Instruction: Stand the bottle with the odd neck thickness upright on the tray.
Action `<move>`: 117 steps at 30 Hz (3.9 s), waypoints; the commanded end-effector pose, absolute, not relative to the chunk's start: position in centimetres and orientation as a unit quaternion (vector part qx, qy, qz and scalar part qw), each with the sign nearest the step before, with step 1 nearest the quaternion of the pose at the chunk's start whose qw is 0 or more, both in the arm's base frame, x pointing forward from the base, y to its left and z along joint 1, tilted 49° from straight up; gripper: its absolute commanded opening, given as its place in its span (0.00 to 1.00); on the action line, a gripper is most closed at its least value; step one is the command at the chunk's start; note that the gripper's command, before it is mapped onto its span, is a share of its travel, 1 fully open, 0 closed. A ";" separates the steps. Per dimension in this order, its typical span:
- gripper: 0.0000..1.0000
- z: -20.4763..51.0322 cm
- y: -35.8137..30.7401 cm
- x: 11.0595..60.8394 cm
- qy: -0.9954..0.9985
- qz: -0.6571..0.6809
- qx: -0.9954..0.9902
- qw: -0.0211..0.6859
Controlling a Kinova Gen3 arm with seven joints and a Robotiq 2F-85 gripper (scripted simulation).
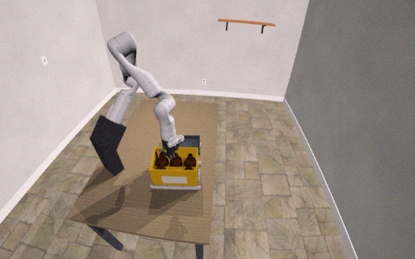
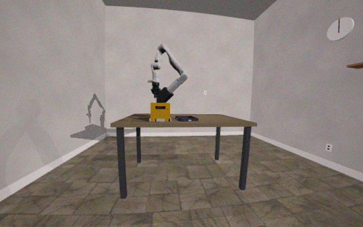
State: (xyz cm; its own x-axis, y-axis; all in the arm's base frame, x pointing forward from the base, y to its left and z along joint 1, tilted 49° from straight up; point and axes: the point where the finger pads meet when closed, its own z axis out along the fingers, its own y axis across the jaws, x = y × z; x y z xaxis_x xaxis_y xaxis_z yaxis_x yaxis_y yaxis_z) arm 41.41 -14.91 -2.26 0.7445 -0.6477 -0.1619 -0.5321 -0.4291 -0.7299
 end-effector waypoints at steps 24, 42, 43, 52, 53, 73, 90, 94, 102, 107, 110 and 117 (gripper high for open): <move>0.64 -2.1 -15.0 41.8 0.354 -0.075 -0.840 0.405; 0.64 -2.2 -14.9 41.9 0.353 -0.075 -0.840 0.405; 0.64 -2.2 -14.8 41.9 0.353 -0.075 -0.840 0.405; 0.64 -2.6 -14.5 42.1 0.352 -0.076 -0.840 0.405; 0.64 -2.6 -14.4 42.1 0.352 -0.076 -0.840 0.405; 0.64 -4.3 -13.2 43.3 0.353 -0.076 -0.840 0.404; 0.64 -5.1 -12.5 43.7 0.353 -0.076 -0.840 0.404; 0.64 -5.1 -12.5 43.8 0.353 -0.076 -0.840 0.405; 0.64 -5.1 -12.5 43.8 0.353 -0.076 -0.840 0.405; 0.64 -5.1 -12.5 43.8 0.353 -0.076 -0.840 0.405; 0.64 -5.1 -12.5 43.8 0.353 -0.076 -0.840 0.405; 0.64 -5.1 -12.5 43.8 0.353 -0.076 -0.840 0.405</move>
State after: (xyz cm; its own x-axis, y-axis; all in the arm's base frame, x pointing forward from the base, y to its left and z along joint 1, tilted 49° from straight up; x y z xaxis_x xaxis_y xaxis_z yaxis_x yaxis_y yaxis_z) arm 43.53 -12.25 -4.96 0.7429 -0.6494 -0.1627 -0.5308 -0.4233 -0.7342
